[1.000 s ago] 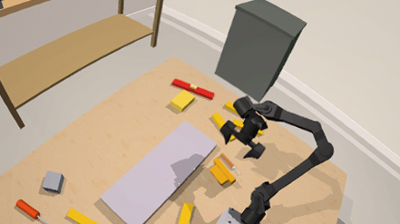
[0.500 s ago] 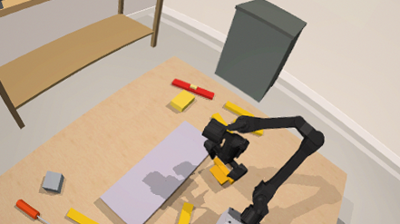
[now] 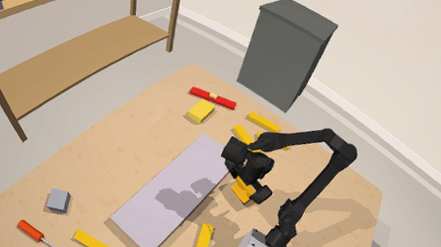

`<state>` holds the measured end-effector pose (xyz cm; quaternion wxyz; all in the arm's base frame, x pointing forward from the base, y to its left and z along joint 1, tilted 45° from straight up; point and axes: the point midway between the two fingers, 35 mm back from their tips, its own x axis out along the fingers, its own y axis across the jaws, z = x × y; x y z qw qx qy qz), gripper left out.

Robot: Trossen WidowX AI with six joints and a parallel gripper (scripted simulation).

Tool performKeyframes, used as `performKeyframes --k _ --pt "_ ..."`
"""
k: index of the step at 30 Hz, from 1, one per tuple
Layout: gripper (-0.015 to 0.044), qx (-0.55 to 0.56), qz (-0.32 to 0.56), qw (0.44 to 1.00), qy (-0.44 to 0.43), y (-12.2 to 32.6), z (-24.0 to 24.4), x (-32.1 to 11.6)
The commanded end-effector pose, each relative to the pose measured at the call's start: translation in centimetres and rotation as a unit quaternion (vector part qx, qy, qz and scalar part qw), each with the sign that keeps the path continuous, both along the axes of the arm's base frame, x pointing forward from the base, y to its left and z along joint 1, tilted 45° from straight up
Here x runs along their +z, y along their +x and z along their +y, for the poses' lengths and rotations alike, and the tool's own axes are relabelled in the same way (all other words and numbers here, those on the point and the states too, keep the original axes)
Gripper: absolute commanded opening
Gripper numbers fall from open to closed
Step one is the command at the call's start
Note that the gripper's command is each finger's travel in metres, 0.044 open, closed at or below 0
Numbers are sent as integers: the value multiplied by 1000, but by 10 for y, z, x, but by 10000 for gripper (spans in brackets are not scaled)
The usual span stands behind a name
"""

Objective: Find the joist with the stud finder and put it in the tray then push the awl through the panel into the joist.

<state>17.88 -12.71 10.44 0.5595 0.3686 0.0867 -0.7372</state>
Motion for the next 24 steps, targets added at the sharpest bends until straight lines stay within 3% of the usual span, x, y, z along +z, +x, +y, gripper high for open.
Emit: performKeyframes --k 1,24 --pt "440 -2 1 1000 -1 -3 -1 -3" --pt "440 -2 1 1000 -1 -4 -27 -30"
